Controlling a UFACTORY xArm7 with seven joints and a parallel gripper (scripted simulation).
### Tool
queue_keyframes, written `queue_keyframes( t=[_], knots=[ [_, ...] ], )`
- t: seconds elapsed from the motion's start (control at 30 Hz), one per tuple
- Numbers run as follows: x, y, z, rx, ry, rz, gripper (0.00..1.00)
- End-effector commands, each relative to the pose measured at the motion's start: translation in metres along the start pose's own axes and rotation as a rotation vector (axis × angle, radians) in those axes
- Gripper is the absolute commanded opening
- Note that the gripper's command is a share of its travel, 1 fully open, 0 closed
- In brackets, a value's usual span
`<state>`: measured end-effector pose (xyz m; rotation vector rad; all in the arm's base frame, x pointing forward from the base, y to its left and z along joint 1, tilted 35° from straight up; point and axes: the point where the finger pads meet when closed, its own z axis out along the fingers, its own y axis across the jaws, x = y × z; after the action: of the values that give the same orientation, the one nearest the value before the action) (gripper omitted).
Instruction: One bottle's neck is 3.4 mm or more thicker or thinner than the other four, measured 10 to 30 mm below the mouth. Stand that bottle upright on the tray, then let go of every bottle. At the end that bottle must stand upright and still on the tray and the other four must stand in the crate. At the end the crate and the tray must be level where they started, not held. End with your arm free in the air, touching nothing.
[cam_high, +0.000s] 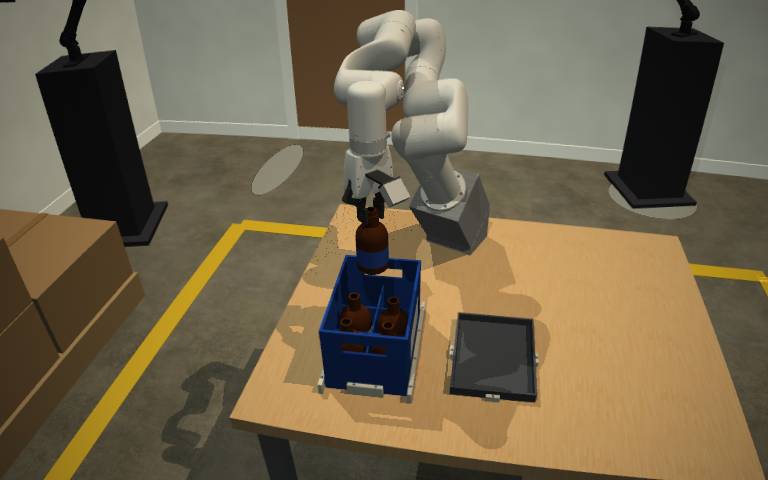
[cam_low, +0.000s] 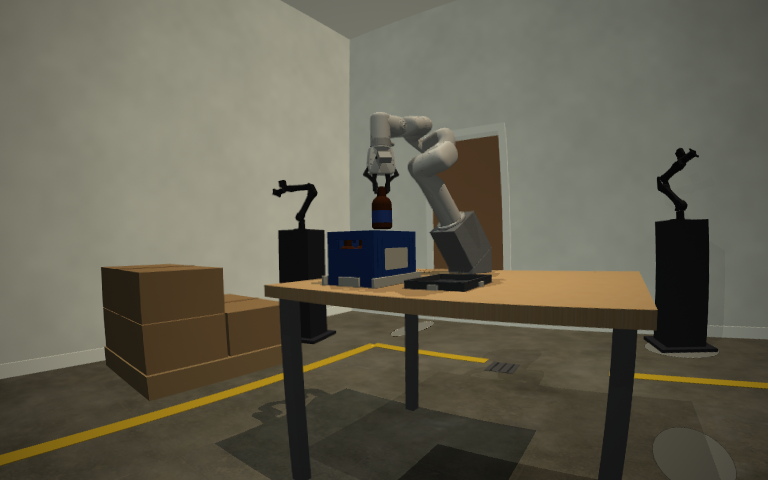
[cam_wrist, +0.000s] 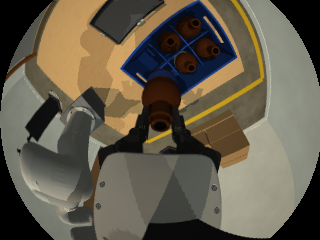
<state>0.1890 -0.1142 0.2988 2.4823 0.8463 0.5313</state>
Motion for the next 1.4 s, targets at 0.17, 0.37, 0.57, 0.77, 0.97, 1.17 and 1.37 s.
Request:
queue_keyframes(
  t=[0.17, 0.37, 0.57, 0.77, 0.97, 1.17, 1.37],
  knots=[
    [0.009, -0.004, -0.001, -0.003, 0.001, 0.001, 0.00],
    [0.016, -0.008, -0.001, -0.003, 0.001, 0.001, 0.00],
    [0.022, -0.012, -0.001, -0.003, 0.001, 0.001, 0.00],
    [0.031, -0.017, -0.001, -0.003, 0.001, 0.001, 0.00],
    [0.041, -0.023, -0.001, -0.003, 0.001, 0.001, 0.00],
    [0.048, -0.027, -0.001, -0.003, 0.001, 0.001, 0.00],
    [0.059, -0.034, -0.001, -0.003, 0.001, 0.001, 0.00]
  ],
)
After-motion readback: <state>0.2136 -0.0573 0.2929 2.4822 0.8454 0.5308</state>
